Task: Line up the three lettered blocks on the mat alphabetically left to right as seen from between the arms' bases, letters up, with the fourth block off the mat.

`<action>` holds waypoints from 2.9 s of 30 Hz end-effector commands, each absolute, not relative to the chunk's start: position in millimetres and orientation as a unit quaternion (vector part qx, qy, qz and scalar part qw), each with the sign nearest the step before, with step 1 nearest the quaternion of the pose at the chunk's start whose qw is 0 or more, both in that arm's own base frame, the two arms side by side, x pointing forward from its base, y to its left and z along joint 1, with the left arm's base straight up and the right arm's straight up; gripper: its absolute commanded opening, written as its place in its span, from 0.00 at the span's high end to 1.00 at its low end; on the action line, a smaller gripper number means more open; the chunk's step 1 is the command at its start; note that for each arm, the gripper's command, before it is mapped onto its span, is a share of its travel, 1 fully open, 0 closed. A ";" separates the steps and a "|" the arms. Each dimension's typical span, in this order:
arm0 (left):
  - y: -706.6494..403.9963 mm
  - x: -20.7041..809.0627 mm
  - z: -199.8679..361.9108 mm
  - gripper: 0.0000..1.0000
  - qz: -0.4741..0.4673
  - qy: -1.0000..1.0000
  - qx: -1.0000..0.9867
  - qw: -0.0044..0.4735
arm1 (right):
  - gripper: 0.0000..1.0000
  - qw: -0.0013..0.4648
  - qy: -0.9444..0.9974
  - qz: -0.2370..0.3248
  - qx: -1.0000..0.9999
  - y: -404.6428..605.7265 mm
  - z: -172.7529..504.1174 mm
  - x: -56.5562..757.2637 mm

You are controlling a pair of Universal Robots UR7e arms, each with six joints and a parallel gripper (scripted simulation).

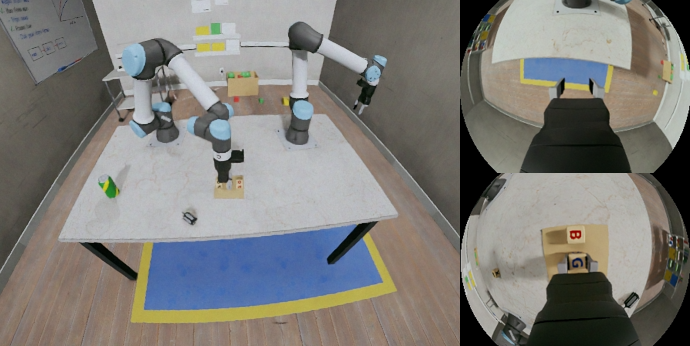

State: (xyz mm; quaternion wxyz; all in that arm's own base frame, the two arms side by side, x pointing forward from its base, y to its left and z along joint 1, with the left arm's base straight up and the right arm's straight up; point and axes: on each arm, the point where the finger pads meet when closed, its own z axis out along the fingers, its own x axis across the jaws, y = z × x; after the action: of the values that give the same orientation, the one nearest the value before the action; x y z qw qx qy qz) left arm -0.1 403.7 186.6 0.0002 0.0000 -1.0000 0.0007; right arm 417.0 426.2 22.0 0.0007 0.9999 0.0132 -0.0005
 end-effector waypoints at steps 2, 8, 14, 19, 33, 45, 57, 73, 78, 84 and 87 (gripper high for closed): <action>404.0 0.0 187.0 0.00 0.000 -1.000 0.000 0.000 | 0.37 0.000 0.013 0.000 1.000 426.6 22.7 417.3; 404.0 0.0 187.0 0.00 0.000 -1.000 0.000 0.000 | 0.25 0.000 0.013 0.000 1.000 426.6 22.7 417.3; 404.0 0.0 187.0 0.00 0.000 -1.000 0.000 0.000 | 0.19 0.000 0.013 0.000 1.000 426.6 22.7 417.3; 404.0 0.0 187.0 0.00 0.000 -1.000 0.000 0.000 | 0.13 0.000 0.013 0.000 1.000 426.6 22.7 417.3; 404.0 0.0 187.0 0.00 0.000 -1.000 0.000 0.000 | 0.13 0.000 0.013 0.000 1.000 426.6 30.6 417.3; 404.0 0.0 187.0 0.00 0.000 -1.000 0.000 0.000 | 0.13 0.000 0.013 0.000 1.000 426.6 89.3 417.3; 404.0 0.0 187.0 0.00 0.000 -1.000 0.000 0.000 | 0.13 0.000 0.013 0.000 1.000 426.6 112.7 417.3; 404.0 0.0 187.0 0.00 0.000 -1.000 0.000 0.000 | 0.00 0.000 0.013 0.000 1.000 426.6 112.7 417.3; 404.0 0.0 187.0 0.00 0.000 -1.000 0.000 0.000 | 0.00 0.000 0.013 0.000 1.000 426.6 112.7 417.3; 404.0 0.0 187.0 0.00 0.000 -1.000 0.000 0.000 | 0.00 0.000 0.013 0.000 1.000 426.6 114.4 417.3; 404.0 0.0 187.0 0.00 0.000 -1.000 0.000 0.000 | 0.00 0.000 0.013 0.000 1.000 426.6 120.5 417.3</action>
State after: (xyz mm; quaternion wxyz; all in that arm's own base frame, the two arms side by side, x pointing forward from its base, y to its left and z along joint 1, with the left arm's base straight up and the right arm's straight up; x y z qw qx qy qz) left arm -0.1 403.7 186.6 0.0002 0.0000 -1.0000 0.0007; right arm 417.0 426.2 114.5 0.0008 0.9999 0.0132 -0.0006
